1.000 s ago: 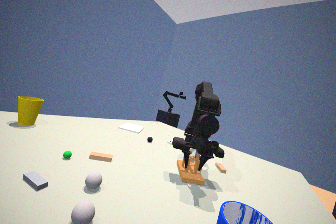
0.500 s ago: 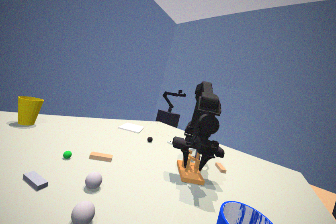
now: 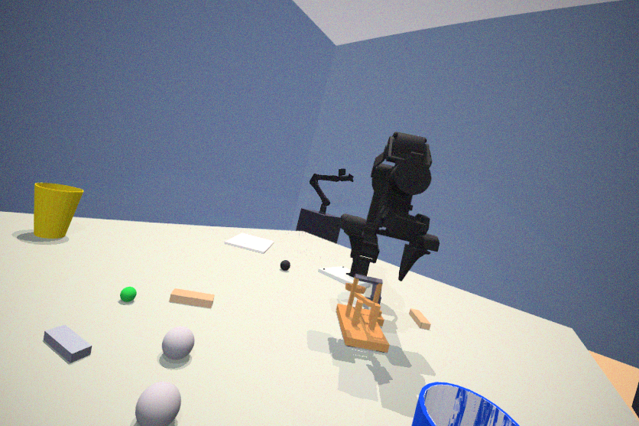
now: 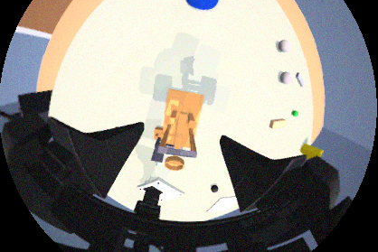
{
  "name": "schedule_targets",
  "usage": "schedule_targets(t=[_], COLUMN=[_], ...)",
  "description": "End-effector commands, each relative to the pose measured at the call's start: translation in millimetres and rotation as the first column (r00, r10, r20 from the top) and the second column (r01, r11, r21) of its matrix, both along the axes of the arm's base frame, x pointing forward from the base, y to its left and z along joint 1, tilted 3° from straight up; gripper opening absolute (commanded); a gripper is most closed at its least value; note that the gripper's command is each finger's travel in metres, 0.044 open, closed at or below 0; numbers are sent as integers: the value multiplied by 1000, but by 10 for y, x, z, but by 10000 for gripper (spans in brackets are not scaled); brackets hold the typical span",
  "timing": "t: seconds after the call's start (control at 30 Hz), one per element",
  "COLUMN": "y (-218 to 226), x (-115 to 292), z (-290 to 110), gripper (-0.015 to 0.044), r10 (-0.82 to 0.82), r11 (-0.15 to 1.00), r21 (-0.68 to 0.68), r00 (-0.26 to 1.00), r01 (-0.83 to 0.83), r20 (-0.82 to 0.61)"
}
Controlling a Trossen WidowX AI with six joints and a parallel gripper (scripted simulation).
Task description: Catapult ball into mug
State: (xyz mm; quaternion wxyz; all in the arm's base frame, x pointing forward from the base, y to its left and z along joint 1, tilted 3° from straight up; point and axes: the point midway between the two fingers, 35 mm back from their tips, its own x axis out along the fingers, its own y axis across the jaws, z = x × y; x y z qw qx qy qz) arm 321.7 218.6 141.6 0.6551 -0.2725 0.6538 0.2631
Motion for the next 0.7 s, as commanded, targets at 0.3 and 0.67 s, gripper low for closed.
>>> schedule_targets(t=[0.3,0.67], y=[-21,-30], x=[-28,-33], z=[-119,-466], gripper=[440,440], r10=[0,0], r11=[1000,1000], r21=[-5,-5], r00=[1000,1000], r01=[-1,-1], r20=[-10,-10])
